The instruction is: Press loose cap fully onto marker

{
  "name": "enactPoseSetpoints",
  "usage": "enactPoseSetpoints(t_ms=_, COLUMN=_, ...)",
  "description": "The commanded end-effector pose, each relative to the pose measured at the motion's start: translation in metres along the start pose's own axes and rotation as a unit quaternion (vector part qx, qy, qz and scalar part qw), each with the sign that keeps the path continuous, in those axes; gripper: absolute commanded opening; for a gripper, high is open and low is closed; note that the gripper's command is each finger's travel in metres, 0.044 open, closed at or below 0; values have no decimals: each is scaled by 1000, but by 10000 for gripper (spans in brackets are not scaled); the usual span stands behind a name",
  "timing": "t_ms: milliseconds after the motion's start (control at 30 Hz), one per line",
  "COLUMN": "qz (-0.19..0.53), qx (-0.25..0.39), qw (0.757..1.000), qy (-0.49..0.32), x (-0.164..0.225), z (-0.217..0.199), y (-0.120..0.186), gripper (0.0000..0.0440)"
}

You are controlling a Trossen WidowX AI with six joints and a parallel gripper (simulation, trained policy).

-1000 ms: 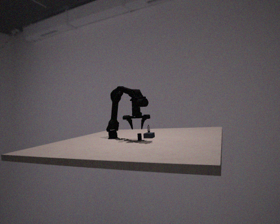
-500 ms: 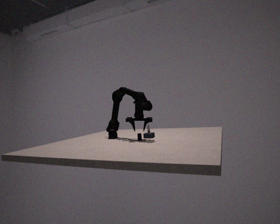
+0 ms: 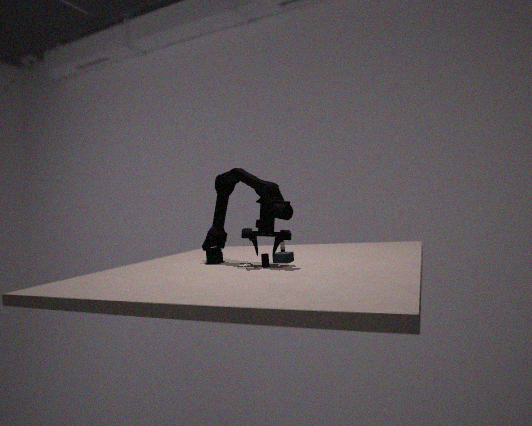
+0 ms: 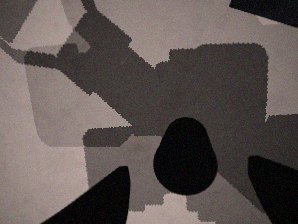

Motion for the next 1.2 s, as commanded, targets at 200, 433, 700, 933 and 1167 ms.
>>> enactPoseSetpoints(t_ms=200, qz=-10, qx=-21, qw=999, qy=42, x=-5, z=2, y=-28, gripper=261)
enactPoseSetpoints(t_ms=433, qz=7, qx=-19, qw=998, qy=65, x=-5, z=2, y=-27, gripper=155)
enactPoseSetpoints(t_ms=700, qz=36, qx=4, qw=995, qy=89, x=-5, z=-2, y=-5, gripper=66)
enactPoseSetpoints(t_ms=933, qz=56, qx=24, qw=992, qy=111, x=-10, z=-7, y=19, gripper=56)
enactPoseSetpoints(t_ms=1167, qz=65, qx=40, qw=988, qy=131, x=-24, z=-14, y=40, gripper=55)
Point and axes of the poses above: the point midway between the two fingers, 35 mm back from their tips, its own y axis back along the fingers, its own z axis across the jaws, x = y × z, the point moved 2 cm from there along y, back along the fingers, and after that the axes turned 13 degrees about -y, right-handed, at the moved point
